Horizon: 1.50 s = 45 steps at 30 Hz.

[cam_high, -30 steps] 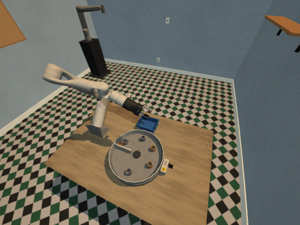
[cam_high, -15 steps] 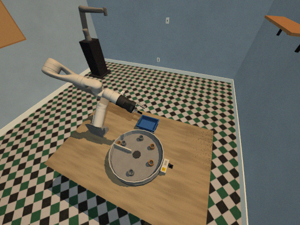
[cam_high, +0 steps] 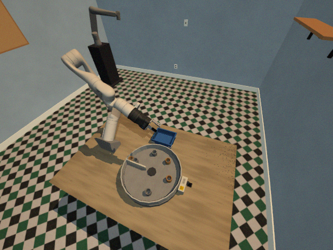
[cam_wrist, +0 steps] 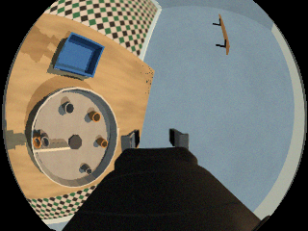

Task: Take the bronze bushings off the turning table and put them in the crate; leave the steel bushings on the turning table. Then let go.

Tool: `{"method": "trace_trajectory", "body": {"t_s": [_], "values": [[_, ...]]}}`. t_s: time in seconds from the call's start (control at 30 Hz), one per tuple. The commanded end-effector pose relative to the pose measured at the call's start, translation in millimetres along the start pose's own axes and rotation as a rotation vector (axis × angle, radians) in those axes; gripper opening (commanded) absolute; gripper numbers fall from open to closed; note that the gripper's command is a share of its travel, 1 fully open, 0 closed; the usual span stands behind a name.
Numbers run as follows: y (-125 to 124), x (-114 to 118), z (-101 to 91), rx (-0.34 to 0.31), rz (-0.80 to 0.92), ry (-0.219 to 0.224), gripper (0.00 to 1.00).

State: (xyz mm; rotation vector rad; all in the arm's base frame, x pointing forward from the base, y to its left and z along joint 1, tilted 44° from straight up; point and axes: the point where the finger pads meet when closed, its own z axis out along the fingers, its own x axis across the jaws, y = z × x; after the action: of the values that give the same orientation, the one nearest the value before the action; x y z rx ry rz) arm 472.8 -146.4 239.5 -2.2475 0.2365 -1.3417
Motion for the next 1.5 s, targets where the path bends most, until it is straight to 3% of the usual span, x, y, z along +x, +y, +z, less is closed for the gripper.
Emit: {"method": "trace_trajectory", "body": {"t_s": [0.0,0.3,0.47,0.87,1.03,1.43,1.47], "values": [[-26.2,10.0,-24.2,0.097,-0.099,-0.102,1.00],[-26.2,10.0,-24.2,0.097,-0.099,-0.102,1.00],[-22.8,4.3,-24.5,0.151,-0.087,-0.342,1.00],[-22.8,4.3,-24.5,0.151,-0.087,-0.342,1.00],[-20.9,4.6,-26.0,0.211,-0.078,-0.575,1.00],[-20.9,4.6,-26.0,0.211,-0.078,-0.575,1.00],[-20.2,5.0,-26.8,0.221,-0.076,-0.620,1.00]]}}
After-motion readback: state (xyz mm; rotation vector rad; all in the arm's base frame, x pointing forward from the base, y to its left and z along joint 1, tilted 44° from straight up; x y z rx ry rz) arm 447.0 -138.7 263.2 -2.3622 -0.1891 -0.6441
